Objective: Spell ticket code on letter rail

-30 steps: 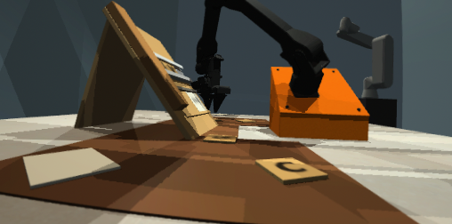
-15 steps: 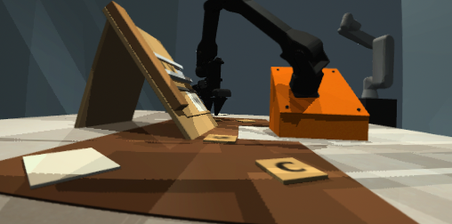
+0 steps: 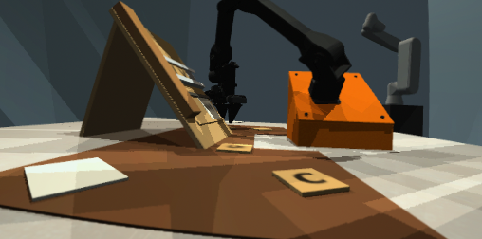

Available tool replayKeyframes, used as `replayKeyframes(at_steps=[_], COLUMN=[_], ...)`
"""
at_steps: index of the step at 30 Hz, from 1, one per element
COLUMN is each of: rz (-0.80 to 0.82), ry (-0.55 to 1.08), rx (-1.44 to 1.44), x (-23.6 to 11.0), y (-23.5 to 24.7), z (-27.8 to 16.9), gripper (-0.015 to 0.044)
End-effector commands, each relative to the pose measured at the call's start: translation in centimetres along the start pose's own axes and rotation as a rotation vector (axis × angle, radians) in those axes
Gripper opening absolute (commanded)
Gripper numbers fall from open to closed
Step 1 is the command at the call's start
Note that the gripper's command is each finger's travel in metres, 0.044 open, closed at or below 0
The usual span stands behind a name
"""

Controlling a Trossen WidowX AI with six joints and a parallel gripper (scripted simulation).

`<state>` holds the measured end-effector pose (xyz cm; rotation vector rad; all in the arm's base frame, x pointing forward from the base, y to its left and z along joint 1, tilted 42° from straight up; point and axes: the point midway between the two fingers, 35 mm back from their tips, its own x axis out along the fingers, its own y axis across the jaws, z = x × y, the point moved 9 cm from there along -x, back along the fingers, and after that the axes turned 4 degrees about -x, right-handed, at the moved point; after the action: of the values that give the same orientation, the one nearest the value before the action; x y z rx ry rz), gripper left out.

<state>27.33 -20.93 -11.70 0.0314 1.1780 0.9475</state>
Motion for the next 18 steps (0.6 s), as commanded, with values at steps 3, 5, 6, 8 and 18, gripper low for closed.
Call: replayKeyframes(at_steps=[3, 5, 6, 8, 18], rz=[0.003, 0.003, 0.003, 0.003, 0.003], ry=[-0.004, -0.004, -0.004, -0.004, -0.005], rx=[0.007, 0.007, 0.007, 0.007, 0.007], x=[0.1, 0.3, 0.4, 0.6, 2.0], y=[0.1, 0.1, 0.1, 0.1, 0.1], z=[0.0, 0.0, 0.0, 0.0, 0.0], gripper=[0.0340, 0.0340, 0.0340, 0.0340, 0.0340])
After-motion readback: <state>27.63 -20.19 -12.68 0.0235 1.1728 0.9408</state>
